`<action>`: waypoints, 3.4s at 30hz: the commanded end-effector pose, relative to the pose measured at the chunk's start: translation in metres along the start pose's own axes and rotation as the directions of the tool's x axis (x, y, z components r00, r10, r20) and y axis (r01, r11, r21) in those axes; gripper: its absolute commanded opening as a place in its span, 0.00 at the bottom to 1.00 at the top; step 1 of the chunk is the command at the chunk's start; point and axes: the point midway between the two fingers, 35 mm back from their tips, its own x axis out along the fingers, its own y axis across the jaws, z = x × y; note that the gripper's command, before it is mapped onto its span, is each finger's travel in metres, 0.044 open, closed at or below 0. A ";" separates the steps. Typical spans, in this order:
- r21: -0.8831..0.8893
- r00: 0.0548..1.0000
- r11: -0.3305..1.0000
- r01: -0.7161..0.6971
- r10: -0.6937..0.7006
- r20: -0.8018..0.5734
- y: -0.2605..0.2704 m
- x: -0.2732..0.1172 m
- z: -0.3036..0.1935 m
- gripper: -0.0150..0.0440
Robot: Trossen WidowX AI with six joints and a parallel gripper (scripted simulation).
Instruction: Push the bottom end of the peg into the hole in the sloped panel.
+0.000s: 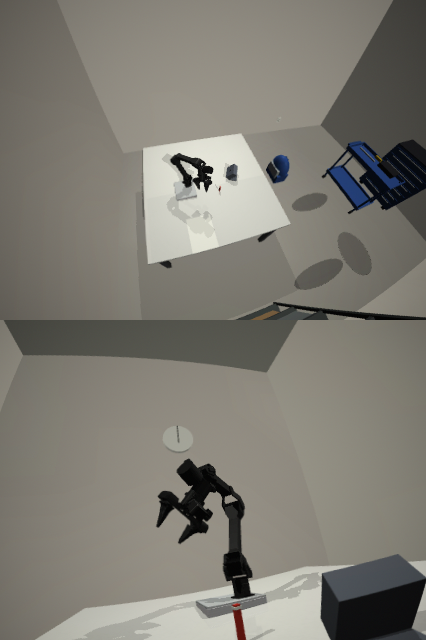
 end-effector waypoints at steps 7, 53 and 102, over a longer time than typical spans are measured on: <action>0.045 0.992 0.997 -0.069 0.064 0.110 -0.010 0.012 0.043 1.00; 0.154 0.773 0.791 -0.592 0.502 0.388 0.029 0.042 0.248 1.00; 0.158 0.755 0.769 -0.619 0.527 0.391 0.069 0.091 0.280 1.00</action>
